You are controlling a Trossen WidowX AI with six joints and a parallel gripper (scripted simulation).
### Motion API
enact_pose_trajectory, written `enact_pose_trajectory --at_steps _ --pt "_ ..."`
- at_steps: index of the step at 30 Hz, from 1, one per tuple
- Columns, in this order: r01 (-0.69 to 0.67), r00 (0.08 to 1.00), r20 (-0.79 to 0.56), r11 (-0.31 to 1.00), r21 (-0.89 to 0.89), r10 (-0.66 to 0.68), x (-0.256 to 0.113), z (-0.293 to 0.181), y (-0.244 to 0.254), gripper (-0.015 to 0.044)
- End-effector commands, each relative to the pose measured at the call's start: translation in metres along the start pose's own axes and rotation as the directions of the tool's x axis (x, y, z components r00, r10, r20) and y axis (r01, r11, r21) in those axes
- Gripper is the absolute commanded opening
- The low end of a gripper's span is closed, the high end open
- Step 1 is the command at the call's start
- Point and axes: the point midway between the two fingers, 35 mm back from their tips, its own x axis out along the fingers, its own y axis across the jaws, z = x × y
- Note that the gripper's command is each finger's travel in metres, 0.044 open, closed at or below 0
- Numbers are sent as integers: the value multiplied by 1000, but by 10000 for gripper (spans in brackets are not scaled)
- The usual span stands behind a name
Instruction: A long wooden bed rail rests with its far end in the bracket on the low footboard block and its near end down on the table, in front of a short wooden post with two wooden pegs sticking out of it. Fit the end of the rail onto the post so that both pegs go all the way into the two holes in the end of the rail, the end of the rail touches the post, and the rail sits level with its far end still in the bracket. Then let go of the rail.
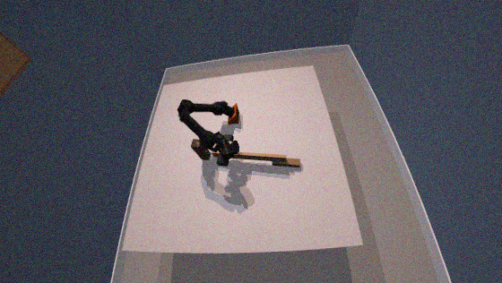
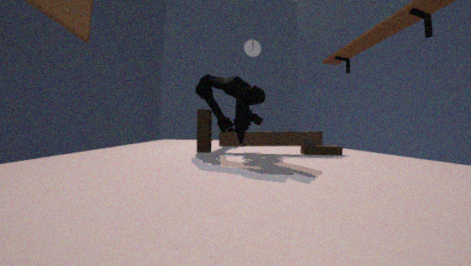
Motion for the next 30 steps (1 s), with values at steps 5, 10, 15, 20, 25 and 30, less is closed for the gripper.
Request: enact_pose_trajectory --at_steps 5,10,15,20,25,30 --pt "7 1000 15 1000 2 -7 -9 3 -1 0" --pt "7 1000 15 1000 2 -7 -12 3 -1 0" --pt "7 1000 16 1000 2 -7 -14 3 -1 0" --pt "7 1000 16 1000 2 -7 -16 3 -1 0" --pt "7 1000 16 1000 2 -7 -13 3 -1 0" --pt "7 1000 15 1000 2 -7 -11 3 -1 0"
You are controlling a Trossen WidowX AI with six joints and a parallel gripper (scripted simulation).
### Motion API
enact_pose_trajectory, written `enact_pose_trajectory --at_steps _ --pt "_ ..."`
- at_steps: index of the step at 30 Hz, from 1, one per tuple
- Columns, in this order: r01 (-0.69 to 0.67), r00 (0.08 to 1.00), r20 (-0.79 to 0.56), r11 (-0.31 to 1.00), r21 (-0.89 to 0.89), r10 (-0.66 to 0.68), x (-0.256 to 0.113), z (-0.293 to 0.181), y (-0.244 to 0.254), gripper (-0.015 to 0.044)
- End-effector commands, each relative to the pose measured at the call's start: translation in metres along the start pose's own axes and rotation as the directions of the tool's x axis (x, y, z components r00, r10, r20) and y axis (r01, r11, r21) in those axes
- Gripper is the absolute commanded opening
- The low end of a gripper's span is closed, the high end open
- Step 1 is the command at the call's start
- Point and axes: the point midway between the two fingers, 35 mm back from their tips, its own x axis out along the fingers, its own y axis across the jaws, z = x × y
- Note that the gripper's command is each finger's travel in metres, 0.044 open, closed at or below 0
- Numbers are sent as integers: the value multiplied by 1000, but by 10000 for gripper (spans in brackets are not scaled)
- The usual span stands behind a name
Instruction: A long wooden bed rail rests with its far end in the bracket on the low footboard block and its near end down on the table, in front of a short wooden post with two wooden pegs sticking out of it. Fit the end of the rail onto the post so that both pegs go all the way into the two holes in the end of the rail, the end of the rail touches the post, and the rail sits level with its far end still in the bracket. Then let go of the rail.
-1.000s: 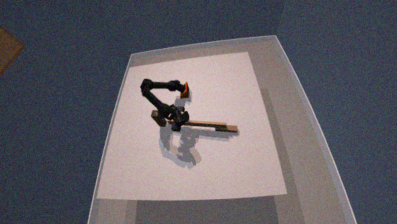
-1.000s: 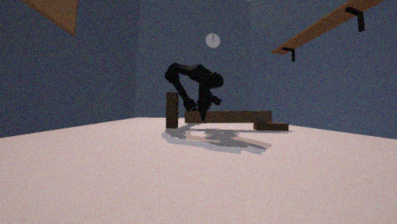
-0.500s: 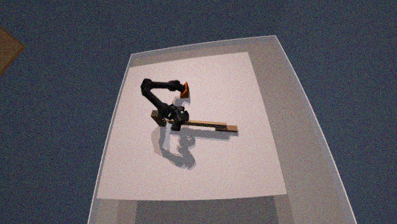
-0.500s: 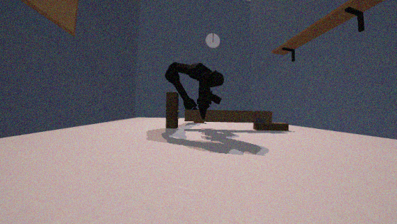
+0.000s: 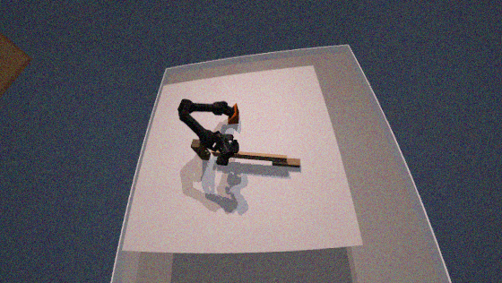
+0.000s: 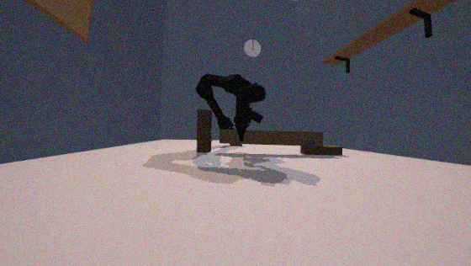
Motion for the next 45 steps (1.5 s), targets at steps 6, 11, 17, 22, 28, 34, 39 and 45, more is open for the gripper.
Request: enact_pose_trajectory --at_steps 6,11,17,22,28,34,39,45 --pt "5 1000 11 1000 -1 -5 1 1 0 0" --pt "5 1000 11 1000 -1 -5 0 1 0 0" --pt "5 1000 11 1000 -1 -5 -2 1 0 0" --pt "5 1000 11 1000 -1 -5 -3 1 0 0" --pt "5 1000 11 1000 -1 -5 -2 1 0 0" --pt "5 1000 11 1000 -1 -5 -1 1 0 0" --pt "5 1000 11 1000 -1 -5 0 1 0 0" --pt "5 1000 11 1000 -1 -5 0 0 1 0"
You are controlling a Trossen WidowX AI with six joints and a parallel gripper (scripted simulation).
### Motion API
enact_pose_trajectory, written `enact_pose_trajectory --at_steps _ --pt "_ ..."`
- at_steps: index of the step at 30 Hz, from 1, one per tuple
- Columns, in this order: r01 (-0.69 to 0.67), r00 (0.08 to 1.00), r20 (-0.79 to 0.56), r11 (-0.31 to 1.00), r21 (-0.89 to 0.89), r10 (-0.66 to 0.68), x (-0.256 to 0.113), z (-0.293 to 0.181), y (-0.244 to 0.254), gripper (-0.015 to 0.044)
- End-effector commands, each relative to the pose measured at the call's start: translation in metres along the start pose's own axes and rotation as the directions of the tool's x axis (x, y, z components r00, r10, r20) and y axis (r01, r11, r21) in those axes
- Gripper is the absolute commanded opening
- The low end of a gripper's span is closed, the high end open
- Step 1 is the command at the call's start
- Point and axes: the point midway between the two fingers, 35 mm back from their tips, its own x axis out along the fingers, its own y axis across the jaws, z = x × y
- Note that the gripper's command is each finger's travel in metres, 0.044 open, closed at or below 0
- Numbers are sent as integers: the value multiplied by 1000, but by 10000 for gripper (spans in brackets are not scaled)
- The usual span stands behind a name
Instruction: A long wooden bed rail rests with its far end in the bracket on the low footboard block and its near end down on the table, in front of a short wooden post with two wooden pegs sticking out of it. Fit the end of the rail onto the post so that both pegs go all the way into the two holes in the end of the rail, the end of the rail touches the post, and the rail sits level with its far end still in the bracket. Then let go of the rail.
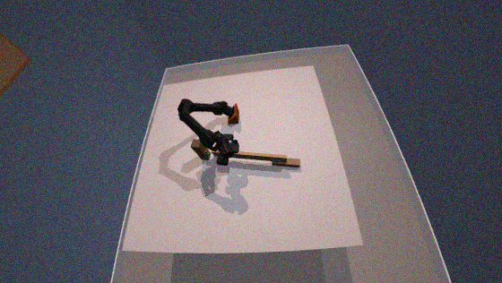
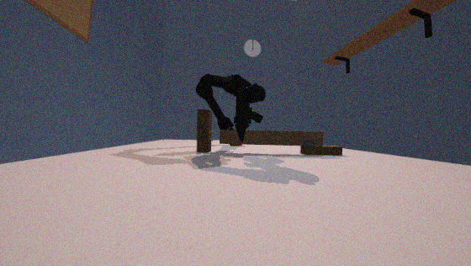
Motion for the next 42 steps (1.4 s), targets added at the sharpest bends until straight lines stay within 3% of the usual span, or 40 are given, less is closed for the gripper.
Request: enact_pose_trajectory --at_steps 1,42 --pt "4 1000 5 1000 0 -4 -1 -1 0 0" --pt "4 1000 6 1000 0 -4 -3 3 -1 0"
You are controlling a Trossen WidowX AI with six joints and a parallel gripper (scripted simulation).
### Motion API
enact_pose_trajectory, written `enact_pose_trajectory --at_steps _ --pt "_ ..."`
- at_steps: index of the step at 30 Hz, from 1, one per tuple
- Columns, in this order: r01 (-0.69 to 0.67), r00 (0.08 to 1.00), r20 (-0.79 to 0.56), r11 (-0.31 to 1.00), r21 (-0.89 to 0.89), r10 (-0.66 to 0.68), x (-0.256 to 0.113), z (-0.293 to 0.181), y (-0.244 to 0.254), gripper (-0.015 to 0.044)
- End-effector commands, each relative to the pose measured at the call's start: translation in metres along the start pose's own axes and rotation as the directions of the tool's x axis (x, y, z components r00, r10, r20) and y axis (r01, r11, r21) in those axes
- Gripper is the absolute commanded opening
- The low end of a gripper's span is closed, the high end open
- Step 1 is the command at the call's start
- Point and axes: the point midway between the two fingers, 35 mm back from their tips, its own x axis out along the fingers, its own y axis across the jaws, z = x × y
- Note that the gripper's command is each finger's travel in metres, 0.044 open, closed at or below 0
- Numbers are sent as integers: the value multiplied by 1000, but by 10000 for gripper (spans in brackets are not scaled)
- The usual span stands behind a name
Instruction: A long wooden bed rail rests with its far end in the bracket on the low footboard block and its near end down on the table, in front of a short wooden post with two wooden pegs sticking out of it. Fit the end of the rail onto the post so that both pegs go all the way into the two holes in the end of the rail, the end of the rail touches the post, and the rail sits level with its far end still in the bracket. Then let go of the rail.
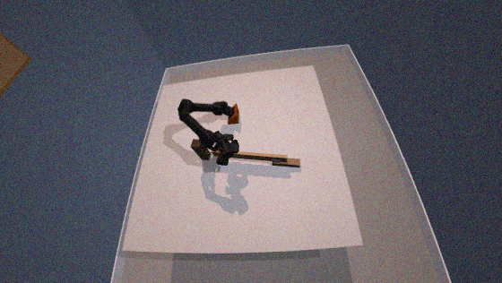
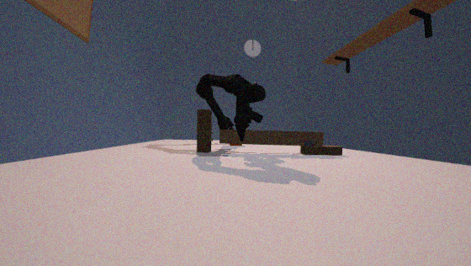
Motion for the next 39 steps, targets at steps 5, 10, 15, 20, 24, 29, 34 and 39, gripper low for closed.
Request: enact_pose_trajectory --at_steps 5,10,15,20,24,29,34,39 --pt "5 1000 5 1000 1 -5 -1 2 0 0" --pt "5 1000 5 1000 1 -5 0 2 0 0" --pt "5 1000 5 1000 1 -5 0 0 0 0" --pt "5 1000 5 1000 1 -5 0 -1 0 0" --pt "5 1000 5 1000 1 -5 0 0 0 0" --pt "5 1000 5 1000 1 -5 0 1 0 0" --pt "5 1000 5 1000 1 -5 -1 3 0 0" --pt "5 1000 6 1000 1 -5 -2 3 0 0"
